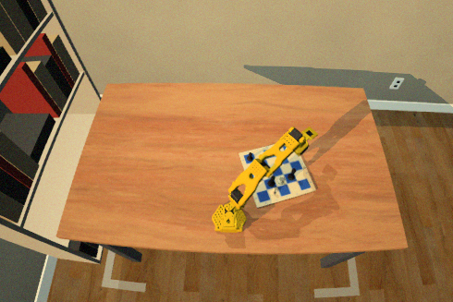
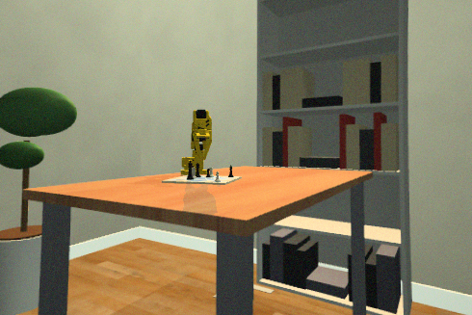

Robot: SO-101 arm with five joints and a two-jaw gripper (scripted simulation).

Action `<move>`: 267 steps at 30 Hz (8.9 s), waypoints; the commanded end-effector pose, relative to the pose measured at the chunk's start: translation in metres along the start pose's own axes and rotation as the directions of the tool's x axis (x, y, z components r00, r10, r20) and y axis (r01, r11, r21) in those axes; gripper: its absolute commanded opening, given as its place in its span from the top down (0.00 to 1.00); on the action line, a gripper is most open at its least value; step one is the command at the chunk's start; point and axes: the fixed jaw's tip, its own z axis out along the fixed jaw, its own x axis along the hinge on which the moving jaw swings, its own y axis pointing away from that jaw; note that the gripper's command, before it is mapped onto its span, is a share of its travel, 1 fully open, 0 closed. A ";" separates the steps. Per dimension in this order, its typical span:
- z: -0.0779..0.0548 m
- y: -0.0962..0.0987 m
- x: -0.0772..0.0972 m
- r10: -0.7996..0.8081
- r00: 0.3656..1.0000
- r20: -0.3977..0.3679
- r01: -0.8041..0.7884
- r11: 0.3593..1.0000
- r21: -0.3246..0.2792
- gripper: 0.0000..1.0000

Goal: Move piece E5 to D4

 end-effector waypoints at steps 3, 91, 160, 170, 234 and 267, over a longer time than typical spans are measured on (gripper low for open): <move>0.016 -0.003 0.004 0.012 1.000 -0.016 -0.012 1.000 0.002 1.00; -0.015 -0.004 -0.002 0.014 0.999 0.030 -0.014 1.000 0.003 1.00; -0.056 0.118 0.105 -0.428 0.861 0.274 0.481 0.862 -0.164 0.90; -0.055 0.118 0.106 -0.431 0.860 0.274 0.484 0.859 -0.165 0.90; 0.018 0.117 0.133 -0.432 0.860 0.272 0.484 0.859 -0.165 0.90; 0.015 0.118 0.131 -0.432 0.860 0.273 0.484 0.859 -0.165 0.90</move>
